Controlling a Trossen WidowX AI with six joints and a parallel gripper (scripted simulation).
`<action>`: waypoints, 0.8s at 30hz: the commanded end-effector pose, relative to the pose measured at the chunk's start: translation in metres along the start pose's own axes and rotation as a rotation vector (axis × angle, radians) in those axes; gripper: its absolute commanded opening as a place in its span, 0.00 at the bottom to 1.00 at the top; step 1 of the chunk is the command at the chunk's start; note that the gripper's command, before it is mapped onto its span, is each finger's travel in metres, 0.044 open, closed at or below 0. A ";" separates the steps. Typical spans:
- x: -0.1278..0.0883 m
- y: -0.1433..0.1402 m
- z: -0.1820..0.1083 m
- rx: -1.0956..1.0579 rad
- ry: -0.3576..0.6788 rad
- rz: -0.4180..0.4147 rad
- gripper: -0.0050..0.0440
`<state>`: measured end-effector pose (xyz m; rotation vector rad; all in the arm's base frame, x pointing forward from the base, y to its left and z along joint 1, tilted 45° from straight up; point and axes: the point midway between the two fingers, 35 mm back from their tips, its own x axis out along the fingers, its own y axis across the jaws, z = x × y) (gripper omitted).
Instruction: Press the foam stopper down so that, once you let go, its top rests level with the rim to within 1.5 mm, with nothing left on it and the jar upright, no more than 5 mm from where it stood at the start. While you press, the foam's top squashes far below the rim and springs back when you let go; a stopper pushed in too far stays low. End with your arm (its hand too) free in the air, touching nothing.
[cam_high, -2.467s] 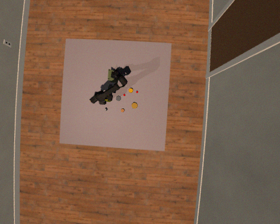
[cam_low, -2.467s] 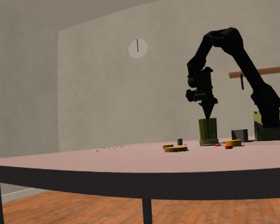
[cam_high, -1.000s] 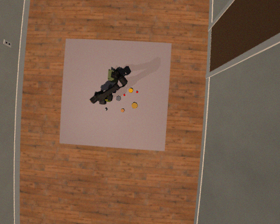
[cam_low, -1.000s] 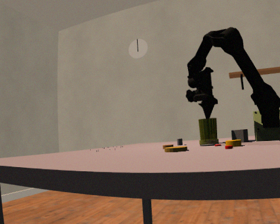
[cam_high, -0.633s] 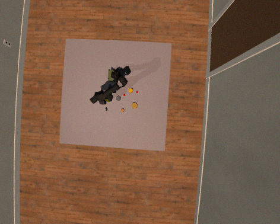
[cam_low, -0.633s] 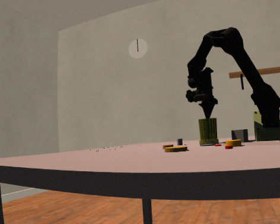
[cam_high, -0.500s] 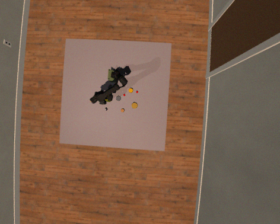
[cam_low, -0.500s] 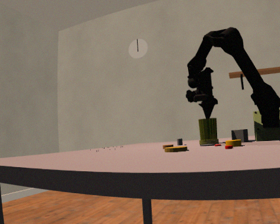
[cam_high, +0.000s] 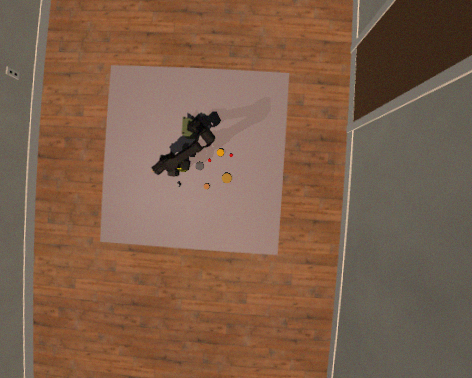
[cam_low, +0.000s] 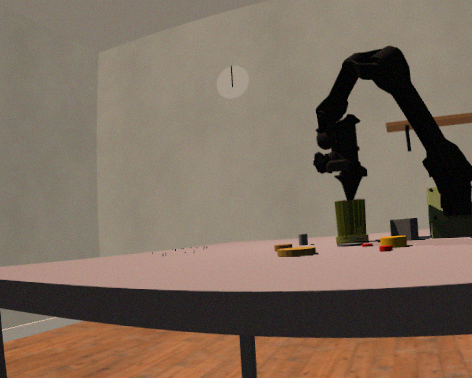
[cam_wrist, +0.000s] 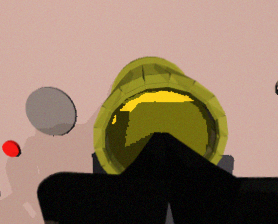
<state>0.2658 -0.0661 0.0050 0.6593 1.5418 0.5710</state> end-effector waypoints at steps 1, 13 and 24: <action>0.008 0.002 -0.004 0.000 0.027 0.003 0.10; 0.009 0.002 -0.004 0.000 0.027 0.003 0.10; 0.010 0.002 -0.004 0.000 0.027 0.003 0.10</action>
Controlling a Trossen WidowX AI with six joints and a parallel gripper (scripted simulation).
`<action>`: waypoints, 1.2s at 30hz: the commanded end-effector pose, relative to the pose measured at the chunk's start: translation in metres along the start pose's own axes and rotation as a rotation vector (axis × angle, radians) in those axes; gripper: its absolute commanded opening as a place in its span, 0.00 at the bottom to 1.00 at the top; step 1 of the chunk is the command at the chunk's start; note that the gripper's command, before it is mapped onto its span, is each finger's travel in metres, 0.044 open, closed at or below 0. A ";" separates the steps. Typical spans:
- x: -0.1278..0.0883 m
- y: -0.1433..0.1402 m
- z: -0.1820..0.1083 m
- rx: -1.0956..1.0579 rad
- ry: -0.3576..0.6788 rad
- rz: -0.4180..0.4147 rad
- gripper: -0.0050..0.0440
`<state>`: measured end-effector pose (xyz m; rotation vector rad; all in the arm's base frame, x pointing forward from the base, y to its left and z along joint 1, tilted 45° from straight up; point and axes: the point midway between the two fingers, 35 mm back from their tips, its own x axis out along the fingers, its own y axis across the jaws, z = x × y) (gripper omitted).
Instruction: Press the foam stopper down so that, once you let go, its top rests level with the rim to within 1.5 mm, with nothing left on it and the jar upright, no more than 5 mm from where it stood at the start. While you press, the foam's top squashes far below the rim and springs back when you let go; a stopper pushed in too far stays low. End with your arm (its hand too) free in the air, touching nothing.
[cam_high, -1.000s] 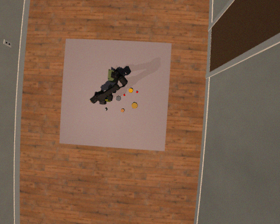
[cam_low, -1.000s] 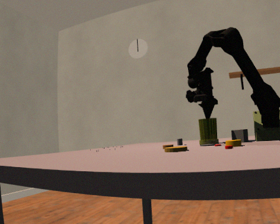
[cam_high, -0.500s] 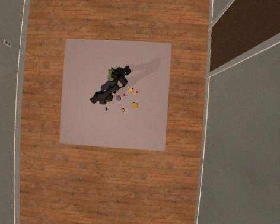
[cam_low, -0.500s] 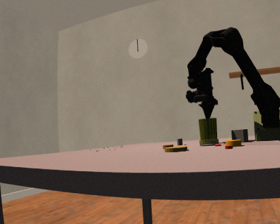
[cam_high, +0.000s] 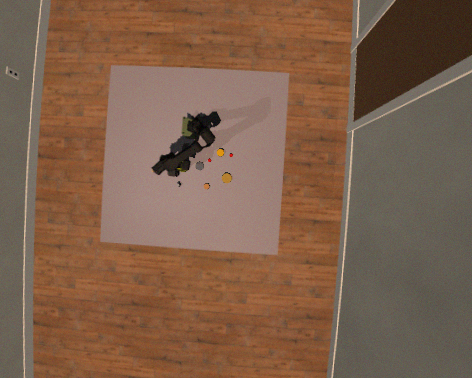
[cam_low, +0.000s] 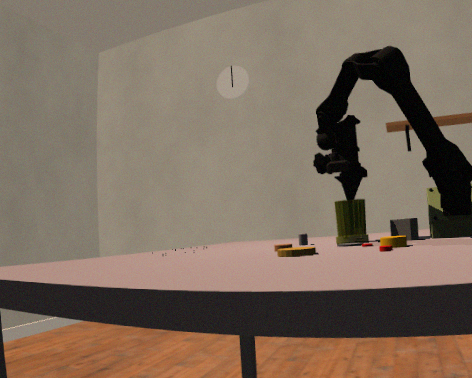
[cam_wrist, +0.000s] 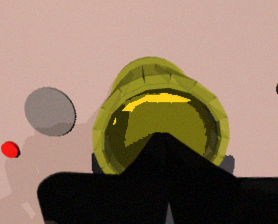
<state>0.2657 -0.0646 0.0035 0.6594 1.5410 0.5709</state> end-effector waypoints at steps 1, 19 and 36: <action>0.008 0.002 -0.004 0.000 0.027 0.003 0.10; 0.010 0.002 -0.004 0.000 0.027 0.003 0.10; 0.012 0.002 -0.004 0.000 0.027 0.003 0.10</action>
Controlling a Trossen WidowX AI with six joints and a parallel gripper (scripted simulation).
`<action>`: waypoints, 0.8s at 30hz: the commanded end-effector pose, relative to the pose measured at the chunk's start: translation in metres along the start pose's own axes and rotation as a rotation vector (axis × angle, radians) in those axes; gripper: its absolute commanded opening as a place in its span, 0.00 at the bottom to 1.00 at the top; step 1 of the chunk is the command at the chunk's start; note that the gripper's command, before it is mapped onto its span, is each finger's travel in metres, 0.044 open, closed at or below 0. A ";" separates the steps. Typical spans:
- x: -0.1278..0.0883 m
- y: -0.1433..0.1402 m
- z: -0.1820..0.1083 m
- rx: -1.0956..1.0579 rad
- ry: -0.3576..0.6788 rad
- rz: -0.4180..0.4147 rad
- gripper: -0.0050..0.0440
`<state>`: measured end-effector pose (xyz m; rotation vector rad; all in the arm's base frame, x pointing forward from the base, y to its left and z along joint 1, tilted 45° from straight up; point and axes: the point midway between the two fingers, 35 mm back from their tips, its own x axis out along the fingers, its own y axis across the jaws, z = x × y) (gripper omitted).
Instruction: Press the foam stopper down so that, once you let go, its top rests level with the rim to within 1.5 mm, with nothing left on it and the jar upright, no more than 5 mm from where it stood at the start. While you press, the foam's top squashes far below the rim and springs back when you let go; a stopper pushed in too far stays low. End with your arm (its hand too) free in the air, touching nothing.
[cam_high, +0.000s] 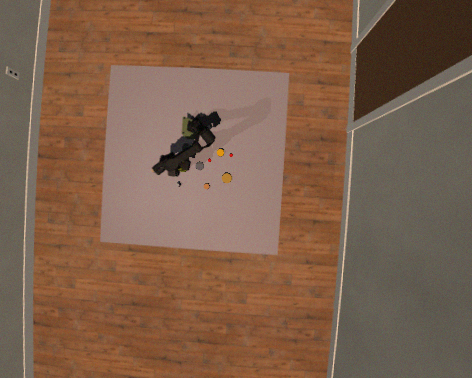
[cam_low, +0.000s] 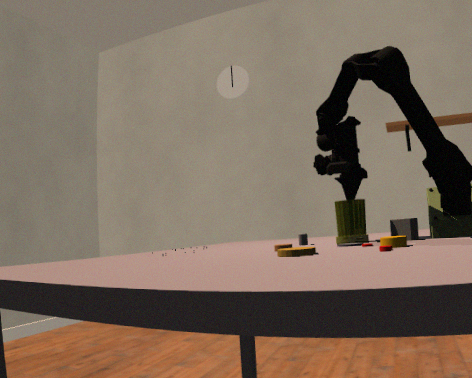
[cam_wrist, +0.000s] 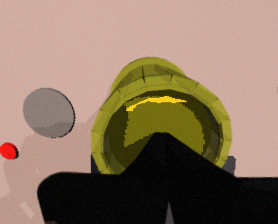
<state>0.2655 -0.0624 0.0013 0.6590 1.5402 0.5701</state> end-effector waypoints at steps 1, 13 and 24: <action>0.009 0.002 -0.004 0.000 0.028 0.003 0.10; 0.010 0.003 -0.004 0.000 0.028 0.003 0.10; 0.011 0.003 -0.005 0.000 0.028 0.003 0.10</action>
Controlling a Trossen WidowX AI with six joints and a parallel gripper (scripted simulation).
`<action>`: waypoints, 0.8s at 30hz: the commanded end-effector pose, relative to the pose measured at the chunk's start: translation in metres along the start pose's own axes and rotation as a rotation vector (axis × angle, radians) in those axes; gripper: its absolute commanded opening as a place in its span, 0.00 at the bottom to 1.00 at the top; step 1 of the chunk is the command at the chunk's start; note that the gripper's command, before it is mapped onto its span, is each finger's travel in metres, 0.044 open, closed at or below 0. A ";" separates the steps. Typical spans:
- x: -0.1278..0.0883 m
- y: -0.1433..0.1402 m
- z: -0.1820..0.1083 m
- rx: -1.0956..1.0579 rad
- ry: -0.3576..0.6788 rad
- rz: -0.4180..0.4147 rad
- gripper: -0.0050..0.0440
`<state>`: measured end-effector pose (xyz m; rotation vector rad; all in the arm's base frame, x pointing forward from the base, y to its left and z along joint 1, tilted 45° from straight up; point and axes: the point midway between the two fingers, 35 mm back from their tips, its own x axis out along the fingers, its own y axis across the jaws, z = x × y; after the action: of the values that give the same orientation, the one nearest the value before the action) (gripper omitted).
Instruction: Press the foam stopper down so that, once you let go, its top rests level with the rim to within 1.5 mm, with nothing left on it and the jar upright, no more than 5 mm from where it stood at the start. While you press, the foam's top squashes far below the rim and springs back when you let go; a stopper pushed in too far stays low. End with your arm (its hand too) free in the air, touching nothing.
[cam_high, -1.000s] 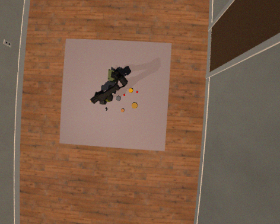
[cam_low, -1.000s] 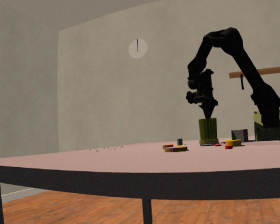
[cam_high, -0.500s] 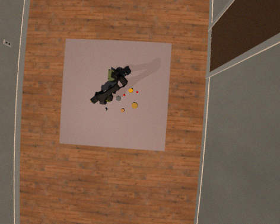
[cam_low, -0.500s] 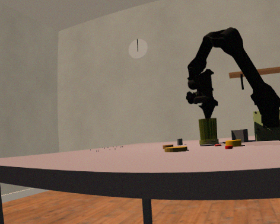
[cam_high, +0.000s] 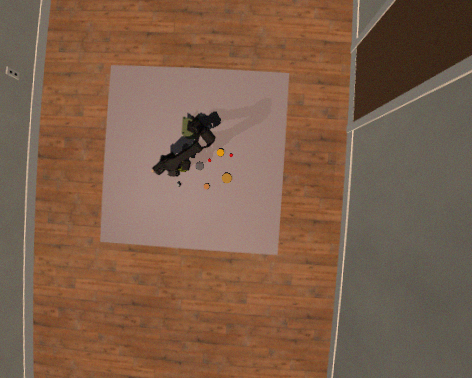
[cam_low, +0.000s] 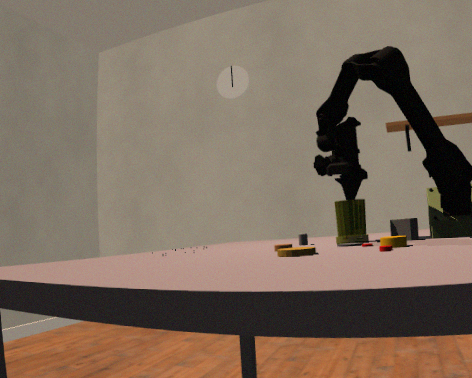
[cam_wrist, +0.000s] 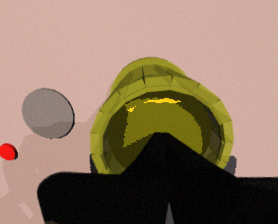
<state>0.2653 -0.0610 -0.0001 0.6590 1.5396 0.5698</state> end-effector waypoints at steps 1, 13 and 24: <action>0.009 0.003 -0.004 0.000 0.029 0.004 0.10; 0.010 0.003 -0.005 0.000 0.029 0.004 0.10; 0.008 0.002 -0.003 -0.001 0.023 0.001 0.10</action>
<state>0.2652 -0.0600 -0.0012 0.6586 1.5392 0.5690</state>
